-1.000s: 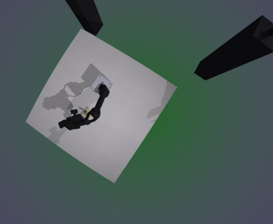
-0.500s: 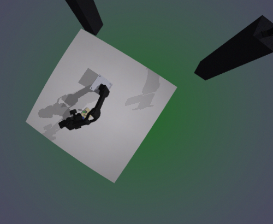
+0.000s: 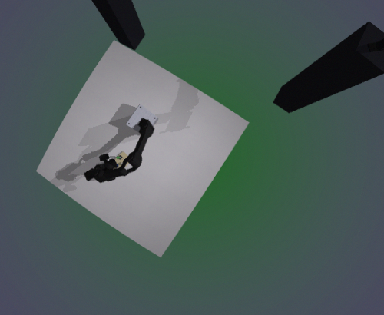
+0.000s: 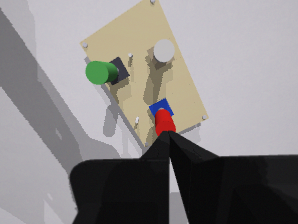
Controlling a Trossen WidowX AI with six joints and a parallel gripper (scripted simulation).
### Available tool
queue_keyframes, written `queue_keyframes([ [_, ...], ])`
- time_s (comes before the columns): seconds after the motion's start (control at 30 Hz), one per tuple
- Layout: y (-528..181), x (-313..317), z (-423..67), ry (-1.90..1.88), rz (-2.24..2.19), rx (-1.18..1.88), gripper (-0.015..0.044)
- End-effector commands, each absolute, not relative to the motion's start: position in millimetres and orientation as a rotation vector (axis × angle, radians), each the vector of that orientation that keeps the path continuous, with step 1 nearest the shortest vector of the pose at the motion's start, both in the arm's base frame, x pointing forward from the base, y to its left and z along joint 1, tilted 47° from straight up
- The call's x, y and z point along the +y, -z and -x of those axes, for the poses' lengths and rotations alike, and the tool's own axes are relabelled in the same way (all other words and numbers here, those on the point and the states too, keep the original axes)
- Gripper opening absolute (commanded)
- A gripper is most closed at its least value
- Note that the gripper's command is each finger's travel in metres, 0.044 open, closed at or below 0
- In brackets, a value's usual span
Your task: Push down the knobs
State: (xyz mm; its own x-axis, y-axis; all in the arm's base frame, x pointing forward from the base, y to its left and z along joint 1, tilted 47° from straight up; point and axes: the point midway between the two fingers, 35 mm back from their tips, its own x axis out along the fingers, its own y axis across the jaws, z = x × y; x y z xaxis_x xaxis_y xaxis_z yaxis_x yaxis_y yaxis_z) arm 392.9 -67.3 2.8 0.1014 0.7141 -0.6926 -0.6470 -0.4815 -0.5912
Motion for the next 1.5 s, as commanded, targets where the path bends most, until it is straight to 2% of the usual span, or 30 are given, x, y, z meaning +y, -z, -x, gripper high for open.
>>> queue_keyframes([
  [0.0,-0.9,-64.7,-391.4,-1.615,1.289,-0.073,0.0],
  [1.47,2.5,-61.1,-391.9,-1.615,1.289,-0.073,0.0],
])
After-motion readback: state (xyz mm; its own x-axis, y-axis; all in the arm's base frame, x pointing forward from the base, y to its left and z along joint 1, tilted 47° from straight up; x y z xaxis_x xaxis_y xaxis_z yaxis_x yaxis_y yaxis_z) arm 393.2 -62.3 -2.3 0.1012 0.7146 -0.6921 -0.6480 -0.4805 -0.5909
